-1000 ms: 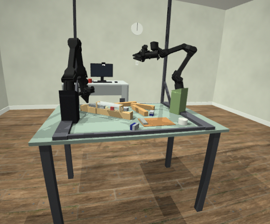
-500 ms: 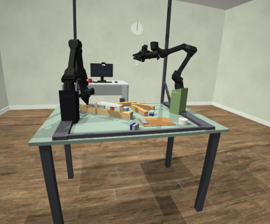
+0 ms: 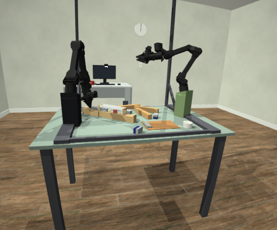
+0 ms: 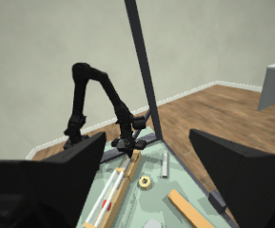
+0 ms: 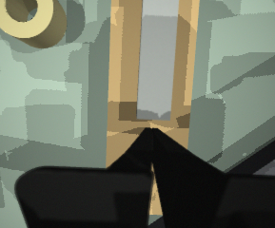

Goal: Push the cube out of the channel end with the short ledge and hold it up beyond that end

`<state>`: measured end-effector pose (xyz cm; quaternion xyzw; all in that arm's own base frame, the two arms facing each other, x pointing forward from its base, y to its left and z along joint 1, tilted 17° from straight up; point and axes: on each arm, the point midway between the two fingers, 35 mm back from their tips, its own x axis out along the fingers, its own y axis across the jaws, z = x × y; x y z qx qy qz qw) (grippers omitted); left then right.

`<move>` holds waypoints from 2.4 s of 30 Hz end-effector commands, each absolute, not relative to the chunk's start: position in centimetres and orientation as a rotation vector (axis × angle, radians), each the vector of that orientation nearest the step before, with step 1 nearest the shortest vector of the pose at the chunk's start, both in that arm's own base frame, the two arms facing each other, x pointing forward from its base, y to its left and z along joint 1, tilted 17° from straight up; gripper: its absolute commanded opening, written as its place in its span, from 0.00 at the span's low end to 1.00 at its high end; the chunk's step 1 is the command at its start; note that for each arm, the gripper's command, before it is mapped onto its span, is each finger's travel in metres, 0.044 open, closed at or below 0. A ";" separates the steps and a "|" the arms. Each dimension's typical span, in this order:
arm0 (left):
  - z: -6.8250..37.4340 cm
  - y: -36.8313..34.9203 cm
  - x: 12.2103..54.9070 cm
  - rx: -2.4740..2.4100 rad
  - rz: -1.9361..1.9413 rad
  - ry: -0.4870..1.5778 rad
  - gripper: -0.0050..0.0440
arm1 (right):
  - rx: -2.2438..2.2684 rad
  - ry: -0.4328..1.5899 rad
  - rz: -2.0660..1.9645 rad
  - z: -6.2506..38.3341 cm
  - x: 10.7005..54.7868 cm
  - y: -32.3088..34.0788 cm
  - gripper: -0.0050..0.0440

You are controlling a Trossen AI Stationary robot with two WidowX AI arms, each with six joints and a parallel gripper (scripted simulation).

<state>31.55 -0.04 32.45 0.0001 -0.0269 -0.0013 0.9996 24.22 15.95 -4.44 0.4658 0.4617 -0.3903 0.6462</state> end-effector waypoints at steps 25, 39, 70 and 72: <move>33.1 0.0 31.4 0.003 -0.001 -0.071 0.92 | 1.078 1.042 -0.868 -4.2 25.4 13.4 0.10; 33.1 0.0 31.4 0.003 -0.001 -0.071 0.92 | 1.078 1.041 -0.869 -4.4 25.7 12.3 0.10; 33.1 0.0 31.4 0.003 -0.001 -0.071 0.92 | 1.078 1.038 -0.869 -4.8 26.6 9.7 0.10; 33.1 0.0 31.4 0.003 -0.001 -0.071 0.92 | 1.078 1.038 -0.869 -4.8 26.7 9.5 0.10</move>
